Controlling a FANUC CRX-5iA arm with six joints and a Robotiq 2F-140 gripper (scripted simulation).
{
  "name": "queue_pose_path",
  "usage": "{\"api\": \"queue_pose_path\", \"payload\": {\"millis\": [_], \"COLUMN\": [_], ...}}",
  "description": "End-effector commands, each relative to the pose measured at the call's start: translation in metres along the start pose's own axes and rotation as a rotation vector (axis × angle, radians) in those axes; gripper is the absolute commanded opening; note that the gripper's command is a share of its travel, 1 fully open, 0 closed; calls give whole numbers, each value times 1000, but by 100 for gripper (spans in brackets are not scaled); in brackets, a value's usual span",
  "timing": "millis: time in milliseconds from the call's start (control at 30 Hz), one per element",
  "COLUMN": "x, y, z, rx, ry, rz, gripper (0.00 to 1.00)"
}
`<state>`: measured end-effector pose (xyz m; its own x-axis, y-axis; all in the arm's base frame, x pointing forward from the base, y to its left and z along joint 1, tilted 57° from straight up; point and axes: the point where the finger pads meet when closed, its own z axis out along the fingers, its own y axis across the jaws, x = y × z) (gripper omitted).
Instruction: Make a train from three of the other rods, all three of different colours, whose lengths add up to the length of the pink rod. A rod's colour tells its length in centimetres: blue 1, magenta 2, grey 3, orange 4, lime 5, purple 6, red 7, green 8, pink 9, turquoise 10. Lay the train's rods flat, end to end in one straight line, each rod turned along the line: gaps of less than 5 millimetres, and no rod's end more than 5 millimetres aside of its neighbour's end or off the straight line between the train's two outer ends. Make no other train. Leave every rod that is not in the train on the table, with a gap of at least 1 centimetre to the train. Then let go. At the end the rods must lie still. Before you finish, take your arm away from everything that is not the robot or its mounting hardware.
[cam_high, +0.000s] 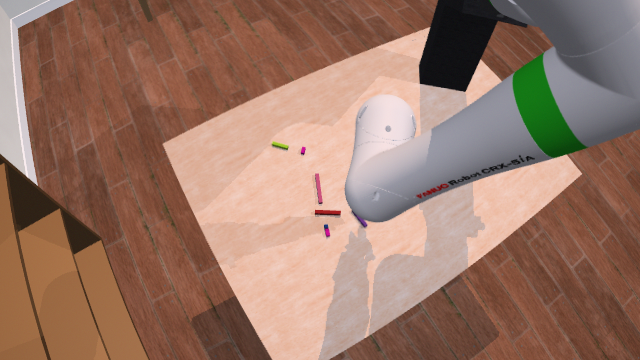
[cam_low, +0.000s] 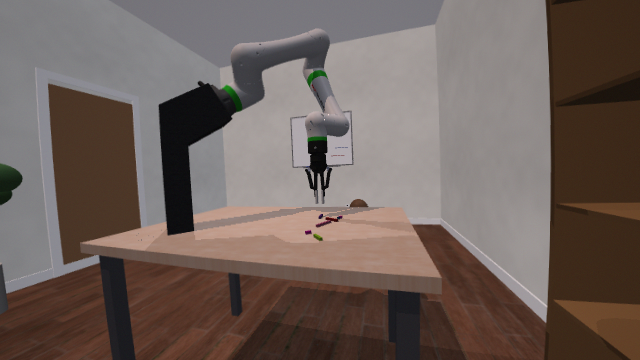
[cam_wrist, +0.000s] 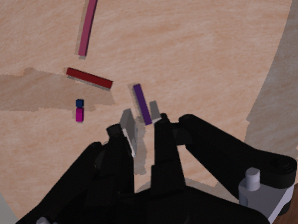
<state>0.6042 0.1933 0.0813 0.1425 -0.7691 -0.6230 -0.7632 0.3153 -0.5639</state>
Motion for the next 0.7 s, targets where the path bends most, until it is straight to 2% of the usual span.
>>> {"api": "queue_pose_path", "payload": {"millis": [0, 667], "x": [0, 0], "y": [0, 0], "z": [3, 25], "rx": [0, 0], "ry": [0, 0], "rz": [0, 0], "gripper": [15, 15]}}
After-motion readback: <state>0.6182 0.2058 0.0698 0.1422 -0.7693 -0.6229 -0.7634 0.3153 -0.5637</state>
